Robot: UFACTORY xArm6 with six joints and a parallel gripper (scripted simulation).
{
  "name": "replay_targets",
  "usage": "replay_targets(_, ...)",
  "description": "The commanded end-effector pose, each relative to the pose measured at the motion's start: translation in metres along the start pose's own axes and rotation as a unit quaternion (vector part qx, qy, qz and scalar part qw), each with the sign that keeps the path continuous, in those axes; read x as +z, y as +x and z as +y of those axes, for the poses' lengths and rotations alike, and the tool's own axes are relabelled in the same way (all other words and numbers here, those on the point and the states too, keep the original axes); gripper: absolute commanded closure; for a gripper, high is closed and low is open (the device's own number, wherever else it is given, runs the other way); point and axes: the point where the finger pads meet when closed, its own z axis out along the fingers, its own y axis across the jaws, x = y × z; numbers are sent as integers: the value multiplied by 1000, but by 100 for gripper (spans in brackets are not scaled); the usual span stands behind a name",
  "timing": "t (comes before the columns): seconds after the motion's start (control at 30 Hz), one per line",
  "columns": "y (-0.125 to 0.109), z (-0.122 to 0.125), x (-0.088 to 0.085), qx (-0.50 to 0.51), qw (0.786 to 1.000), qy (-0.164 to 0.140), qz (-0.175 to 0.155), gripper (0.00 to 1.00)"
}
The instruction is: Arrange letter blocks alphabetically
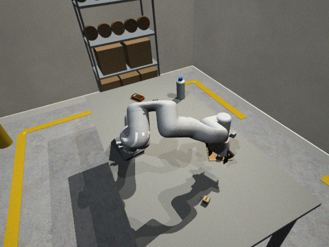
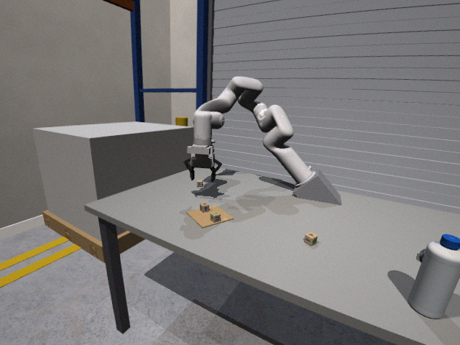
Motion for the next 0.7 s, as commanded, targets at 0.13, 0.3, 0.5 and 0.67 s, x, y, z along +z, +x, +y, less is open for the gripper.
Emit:
replay_targets(0.13,-34,12,0,117,993,-3,3,0)
replay_targets(0.3,-60,20,0,206,979,-3,3,0)
replay_targets(0.5,-91,30,1,309,951,-3,3,0)
replay_targets(0.67,-111,36,1,374,927,-3,3,0)
